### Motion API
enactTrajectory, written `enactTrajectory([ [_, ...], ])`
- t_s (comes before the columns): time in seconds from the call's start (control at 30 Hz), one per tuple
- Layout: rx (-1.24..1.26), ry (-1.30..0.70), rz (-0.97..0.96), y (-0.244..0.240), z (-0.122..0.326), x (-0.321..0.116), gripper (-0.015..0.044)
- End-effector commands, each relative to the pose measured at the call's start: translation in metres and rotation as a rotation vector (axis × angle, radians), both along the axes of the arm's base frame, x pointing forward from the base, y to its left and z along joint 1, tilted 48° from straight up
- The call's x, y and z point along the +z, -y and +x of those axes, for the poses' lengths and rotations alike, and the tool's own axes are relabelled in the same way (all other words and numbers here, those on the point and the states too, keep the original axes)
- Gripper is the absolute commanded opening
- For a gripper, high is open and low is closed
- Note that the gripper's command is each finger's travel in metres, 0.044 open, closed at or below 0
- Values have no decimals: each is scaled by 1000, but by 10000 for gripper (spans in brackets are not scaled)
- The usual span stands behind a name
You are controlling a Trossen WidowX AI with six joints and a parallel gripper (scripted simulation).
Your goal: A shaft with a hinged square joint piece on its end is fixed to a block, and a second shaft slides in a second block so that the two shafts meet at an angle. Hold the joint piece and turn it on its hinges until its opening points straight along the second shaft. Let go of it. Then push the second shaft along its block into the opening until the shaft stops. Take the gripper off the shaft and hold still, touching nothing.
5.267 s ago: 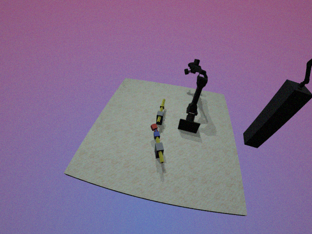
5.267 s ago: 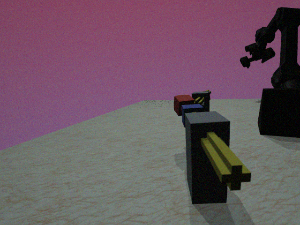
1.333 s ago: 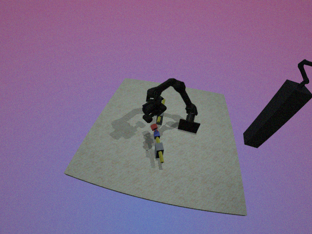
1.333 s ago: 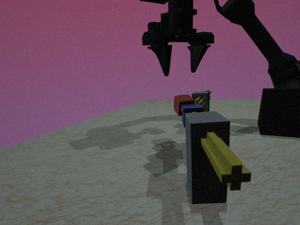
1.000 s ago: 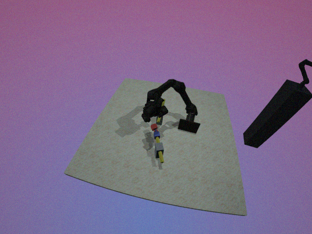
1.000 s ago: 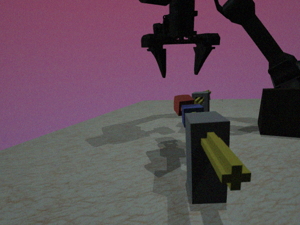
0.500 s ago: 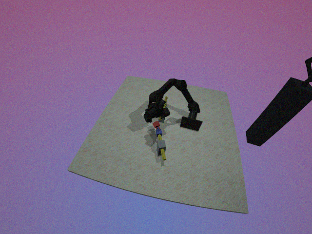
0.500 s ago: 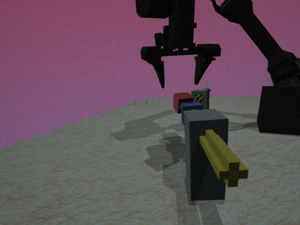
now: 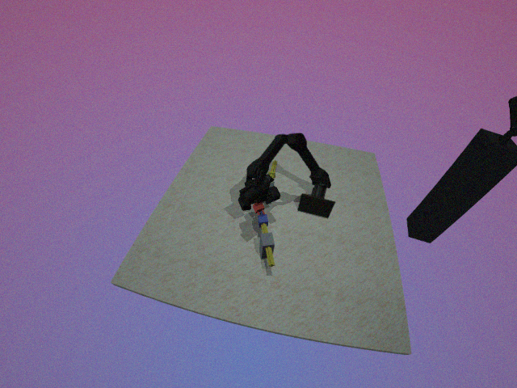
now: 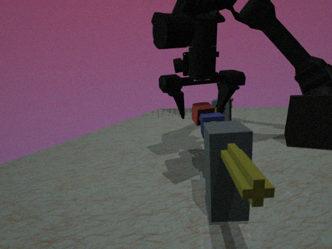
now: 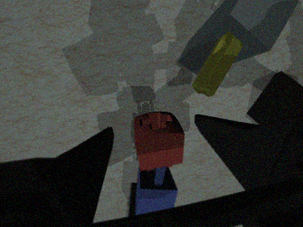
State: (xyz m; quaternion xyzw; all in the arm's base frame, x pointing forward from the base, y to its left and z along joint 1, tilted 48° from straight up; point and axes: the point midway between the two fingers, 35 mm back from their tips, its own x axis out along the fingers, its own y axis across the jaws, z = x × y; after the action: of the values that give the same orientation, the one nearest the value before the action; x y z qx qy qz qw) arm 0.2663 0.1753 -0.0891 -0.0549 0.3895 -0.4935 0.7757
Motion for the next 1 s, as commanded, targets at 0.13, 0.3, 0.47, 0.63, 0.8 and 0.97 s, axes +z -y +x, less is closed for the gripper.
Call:
enactTrajectory([
  [0.13, 7, 2, 0, 8, 3, -5, 440],
  [0.3, 7, 2, 0, 14, 5, -10, 440],
  [0.47, 7, 3, -1, 21, 7, -14, 440],
  [0.63, 7, 3, -1, 24, 7, -16, 414],
  [0.8, 7, 3, -1, 24, 7, -16, 282],
  [0.97, 7, 3, -1, 24, 7, -16, 182],
])
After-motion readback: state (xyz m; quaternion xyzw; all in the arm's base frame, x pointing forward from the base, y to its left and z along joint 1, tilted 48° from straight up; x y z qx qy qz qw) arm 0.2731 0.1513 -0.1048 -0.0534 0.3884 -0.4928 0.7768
